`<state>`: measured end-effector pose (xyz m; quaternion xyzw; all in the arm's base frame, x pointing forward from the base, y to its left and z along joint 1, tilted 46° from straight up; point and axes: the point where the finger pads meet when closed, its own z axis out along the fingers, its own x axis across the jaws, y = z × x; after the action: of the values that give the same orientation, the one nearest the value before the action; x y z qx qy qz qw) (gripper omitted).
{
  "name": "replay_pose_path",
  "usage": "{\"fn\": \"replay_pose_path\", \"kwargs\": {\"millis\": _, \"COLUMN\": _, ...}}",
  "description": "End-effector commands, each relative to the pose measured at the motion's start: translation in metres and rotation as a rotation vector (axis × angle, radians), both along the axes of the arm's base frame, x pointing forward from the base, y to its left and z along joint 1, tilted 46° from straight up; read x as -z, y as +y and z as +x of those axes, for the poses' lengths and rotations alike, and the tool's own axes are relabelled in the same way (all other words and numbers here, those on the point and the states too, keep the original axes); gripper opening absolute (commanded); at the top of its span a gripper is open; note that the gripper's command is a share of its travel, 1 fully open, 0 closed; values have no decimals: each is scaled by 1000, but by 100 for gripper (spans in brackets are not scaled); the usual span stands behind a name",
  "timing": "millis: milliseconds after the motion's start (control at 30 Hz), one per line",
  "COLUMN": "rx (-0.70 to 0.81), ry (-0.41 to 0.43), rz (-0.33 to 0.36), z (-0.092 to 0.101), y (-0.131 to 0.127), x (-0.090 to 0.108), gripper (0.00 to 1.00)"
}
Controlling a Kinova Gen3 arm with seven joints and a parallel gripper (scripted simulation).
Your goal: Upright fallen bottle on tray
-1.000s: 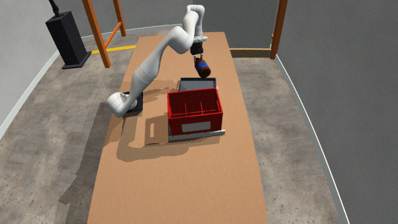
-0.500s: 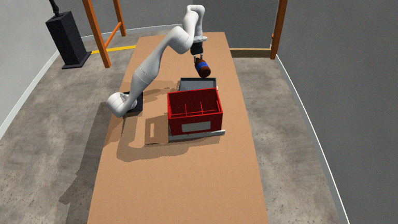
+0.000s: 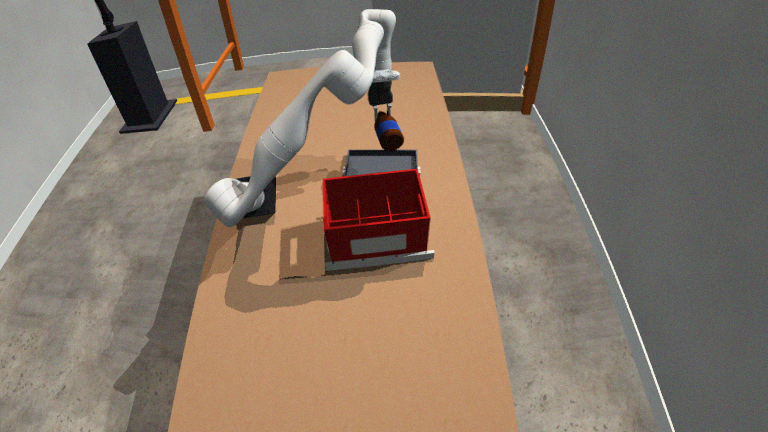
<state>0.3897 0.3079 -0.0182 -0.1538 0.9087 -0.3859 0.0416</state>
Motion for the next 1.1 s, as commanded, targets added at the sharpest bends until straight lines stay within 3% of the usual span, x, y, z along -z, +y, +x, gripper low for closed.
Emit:
{"fn": "replay_pose_path", "kwargs": {"millis": 0, "rx": 20, "ry": -23, "rz": 8, "z": 0, "y": 1, "x": -1, "gripper": 0}}
{"fn": "replay_pose_path", "kwargs": {"millis": 367, "rx": 116, "ry": -118, "rz": 35, "z": 0, "y": 2, "x": -1, "gripper": 0}}
{"fn": "replay_pose_path", "kwargs": {"millis": 1067, "rx": 122, "ry": -124, "rz": 37, "z": 0, "y": 2, "x": -1, "gripper": 0}}
